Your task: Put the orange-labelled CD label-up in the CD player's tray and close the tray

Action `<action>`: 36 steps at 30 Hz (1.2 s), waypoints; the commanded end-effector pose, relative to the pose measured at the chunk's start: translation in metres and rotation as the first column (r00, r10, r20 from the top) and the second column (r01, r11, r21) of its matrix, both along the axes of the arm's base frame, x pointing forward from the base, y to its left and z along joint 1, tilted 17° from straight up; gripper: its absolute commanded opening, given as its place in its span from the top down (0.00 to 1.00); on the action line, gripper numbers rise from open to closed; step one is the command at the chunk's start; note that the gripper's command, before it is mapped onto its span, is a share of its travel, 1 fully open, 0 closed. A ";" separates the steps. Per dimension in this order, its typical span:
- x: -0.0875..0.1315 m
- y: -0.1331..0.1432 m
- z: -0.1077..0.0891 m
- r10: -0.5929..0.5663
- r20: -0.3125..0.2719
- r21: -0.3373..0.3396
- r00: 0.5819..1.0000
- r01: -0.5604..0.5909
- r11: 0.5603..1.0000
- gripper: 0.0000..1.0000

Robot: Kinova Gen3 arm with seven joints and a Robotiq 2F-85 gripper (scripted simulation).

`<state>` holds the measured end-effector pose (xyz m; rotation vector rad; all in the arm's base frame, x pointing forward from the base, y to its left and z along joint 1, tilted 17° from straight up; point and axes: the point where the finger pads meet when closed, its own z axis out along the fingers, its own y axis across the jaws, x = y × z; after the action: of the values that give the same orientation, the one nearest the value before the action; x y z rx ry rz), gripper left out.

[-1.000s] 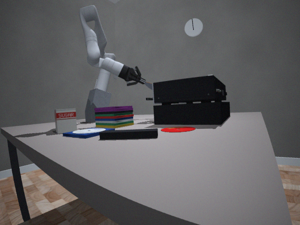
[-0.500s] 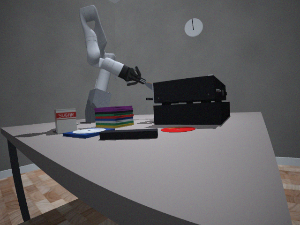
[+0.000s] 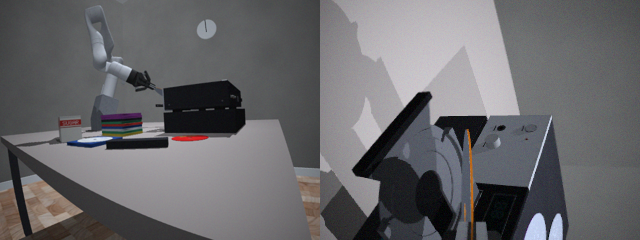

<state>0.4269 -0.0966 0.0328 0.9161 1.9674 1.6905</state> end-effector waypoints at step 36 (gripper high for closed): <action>0.041 0.043 -0.006 0.000 0.001 -0.001 1.000 0.000 1.000 0.89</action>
<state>0.4678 -0.0552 0.0264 0.9171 1.9663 1.6872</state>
